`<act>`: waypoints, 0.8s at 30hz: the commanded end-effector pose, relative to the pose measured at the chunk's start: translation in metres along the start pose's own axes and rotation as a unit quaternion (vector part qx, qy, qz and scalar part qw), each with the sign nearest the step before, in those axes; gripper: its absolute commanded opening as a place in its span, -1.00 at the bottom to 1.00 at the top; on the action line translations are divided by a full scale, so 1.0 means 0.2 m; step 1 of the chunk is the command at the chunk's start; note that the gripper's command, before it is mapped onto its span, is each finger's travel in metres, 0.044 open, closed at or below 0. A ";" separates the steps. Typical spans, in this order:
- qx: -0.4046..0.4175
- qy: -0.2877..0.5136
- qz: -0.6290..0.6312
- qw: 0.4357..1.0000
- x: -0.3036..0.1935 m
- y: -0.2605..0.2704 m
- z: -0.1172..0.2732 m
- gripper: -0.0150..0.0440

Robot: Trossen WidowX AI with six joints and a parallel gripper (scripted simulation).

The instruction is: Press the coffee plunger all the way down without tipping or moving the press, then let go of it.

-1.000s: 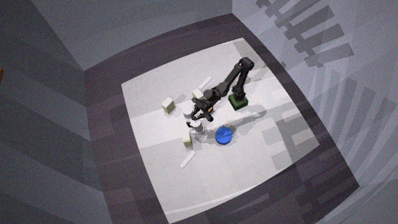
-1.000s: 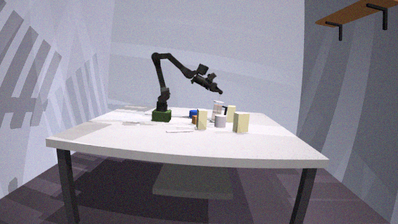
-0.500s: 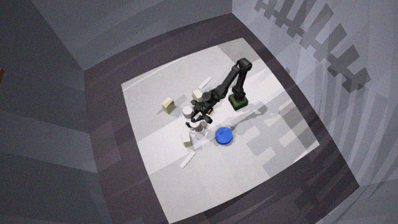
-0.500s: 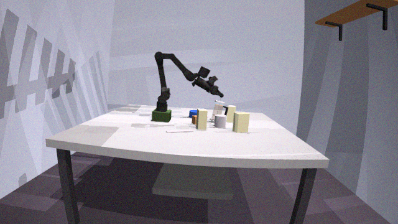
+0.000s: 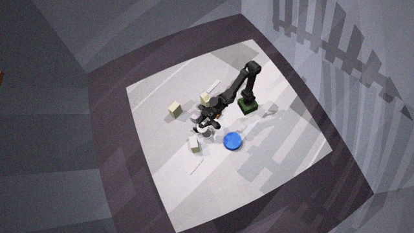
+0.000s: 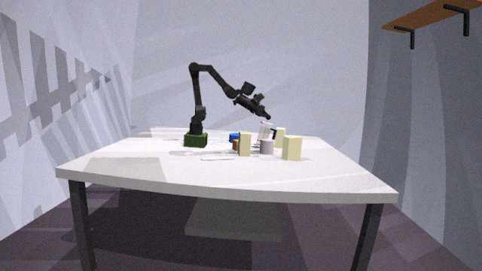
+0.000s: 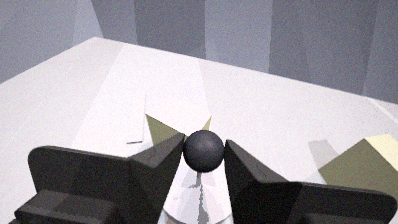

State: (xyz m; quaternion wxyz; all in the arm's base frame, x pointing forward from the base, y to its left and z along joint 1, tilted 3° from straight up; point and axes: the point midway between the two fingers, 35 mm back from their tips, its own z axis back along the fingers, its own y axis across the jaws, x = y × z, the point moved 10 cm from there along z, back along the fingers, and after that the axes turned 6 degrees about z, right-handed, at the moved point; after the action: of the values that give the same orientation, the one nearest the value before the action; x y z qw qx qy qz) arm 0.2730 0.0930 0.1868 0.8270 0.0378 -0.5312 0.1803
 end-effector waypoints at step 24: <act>0.001 0.006 0.001 1.000 0.00 0.00 -0.02 -0.09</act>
State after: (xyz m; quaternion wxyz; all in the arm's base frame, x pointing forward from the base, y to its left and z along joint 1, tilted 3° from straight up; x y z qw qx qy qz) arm 0.2767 0.0941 0.1862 0.8300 0.0368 -0.5262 0.1813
